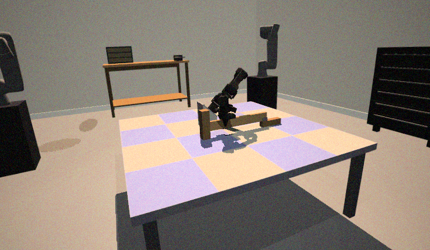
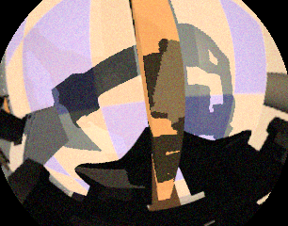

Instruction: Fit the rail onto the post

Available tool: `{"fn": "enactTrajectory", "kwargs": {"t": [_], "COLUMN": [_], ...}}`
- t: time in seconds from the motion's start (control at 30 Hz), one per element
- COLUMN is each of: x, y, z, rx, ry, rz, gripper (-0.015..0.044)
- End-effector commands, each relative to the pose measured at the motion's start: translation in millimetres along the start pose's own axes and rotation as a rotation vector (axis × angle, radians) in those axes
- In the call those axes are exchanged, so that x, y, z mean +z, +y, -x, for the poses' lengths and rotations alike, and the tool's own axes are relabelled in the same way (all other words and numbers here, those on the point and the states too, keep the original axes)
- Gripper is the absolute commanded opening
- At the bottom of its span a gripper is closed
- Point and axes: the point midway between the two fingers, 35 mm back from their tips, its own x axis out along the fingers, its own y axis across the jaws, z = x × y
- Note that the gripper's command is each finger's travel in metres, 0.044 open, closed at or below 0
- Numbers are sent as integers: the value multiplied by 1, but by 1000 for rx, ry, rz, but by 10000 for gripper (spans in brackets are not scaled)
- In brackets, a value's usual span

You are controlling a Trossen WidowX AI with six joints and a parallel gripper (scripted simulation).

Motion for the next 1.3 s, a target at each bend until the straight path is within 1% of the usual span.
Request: {"fn": "enactTrajectory", "kwargs": {"t": [0.0, 0.53, 0.67, 0.77, 0.83, 1.27], "x": [0, 0, 2, 23, 30, 30], "y": [0, 0, 0, 0, 1, 1], "z": [0, 0, 2, 23, 30, 30], "rx": [0, 0, -1, -9, -12, -12], "ry": [0, 0, 0, 3, 4, 4], "rz": [0, 0, 0, 1, 1, 1], "gripper": [26, 440, 440, 440, 440, 440]}}
